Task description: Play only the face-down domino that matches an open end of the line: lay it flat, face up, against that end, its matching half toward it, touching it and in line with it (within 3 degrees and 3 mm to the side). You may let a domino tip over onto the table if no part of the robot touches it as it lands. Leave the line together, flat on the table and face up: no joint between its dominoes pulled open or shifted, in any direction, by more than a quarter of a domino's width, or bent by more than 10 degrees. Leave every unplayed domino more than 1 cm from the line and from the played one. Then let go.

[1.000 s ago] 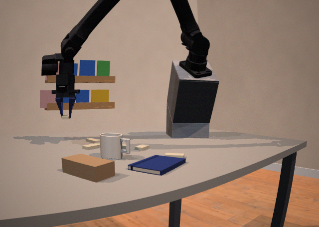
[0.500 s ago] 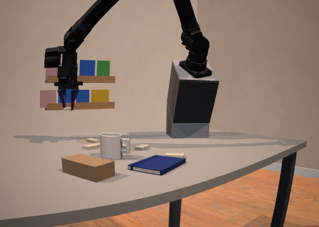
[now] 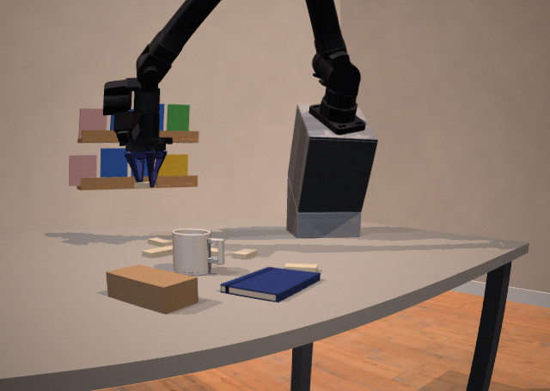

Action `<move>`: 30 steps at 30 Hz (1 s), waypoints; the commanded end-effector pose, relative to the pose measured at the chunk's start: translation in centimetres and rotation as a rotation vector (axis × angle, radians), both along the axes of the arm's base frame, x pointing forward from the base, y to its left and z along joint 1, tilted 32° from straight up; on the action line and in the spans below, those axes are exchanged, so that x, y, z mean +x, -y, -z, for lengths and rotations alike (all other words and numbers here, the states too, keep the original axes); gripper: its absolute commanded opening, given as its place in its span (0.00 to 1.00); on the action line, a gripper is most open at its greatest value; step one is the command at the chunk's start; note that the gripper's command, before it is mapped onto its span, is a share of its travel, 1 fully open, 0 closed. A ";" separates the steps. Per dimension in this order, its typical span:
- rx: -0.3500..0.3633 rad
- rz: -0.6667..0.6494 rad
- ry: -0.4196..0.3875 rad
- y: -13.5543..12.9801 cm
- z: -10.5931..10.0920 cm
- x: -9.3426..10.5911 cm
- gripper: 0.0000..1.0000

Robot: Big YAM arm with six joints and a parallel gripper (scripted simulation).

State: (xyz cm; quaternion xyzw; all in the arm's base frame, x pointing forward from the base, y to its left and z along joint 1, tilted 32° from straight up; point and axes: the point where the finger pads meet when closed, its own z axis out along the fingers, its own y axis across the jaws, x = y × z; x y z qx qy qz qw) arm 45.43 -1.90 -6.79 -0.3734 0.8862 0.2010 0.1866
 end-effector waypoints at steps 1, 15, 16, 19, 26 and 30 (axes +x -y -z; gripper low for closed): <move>0.009 0.081 -0.025 0.4 0.1 -1.6 0.22; 0.032 0.323 -0.082 1.2 -0.1 -5.4 0.22; 0.035 0.264 -0.119 0.1 1.2 -7.7 0.22; 0.034 0.287 -0.108 0.3 1.4 -9.2 0.22; 0.031 0.332 -0.085 0.9 1.8 -12.2 0.22; 0.031 0.332 -0.085 0.9 1.8 -12.2 0.22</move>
